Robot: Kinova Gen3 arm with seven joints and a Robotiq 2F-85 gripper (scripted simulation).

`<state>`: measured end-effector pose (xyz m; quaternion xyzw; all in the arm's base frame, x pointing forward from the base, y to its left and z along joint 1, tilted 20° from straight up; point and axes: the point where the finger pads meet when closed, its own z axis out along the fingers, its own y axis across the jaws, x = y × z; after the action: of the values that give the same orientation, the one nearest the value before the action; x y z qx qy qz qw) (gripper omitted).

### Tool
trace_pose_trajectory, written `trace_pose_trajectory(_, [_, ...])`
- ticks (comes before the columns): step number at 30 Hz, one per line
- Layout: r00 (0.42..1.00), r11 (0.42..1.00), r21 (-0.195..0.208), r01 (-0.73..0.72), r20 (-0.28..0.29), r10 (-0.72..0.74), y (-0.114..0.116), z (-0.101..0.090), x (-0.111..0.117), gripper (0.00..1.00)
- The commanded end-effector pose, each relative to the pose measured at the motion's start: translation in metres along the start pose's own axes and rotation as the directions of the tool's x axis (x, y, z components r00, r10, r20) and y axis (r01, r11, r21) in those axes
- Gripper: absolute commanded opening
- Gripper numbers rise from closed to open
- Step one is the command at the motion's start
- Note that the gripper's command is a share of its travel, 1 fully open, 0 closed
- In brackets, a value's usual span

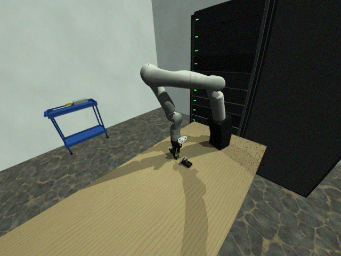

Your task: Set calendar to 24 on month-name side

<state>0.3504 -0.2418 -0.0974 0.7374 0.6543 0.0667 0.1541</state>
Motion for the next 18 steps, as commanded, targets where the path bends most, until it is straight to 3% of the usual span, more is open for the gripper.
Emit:
trace_pose_trajectory(1, [1.000,1.000,-0.007,-0.005,0.003,0.005,0.002,0.005,-0.001,0.46])
trace_pose_trajectory(18, [1.000,1.000,-0.008,-0.006,0.004,0.006,0.003,0.025,-0.001,0.46])
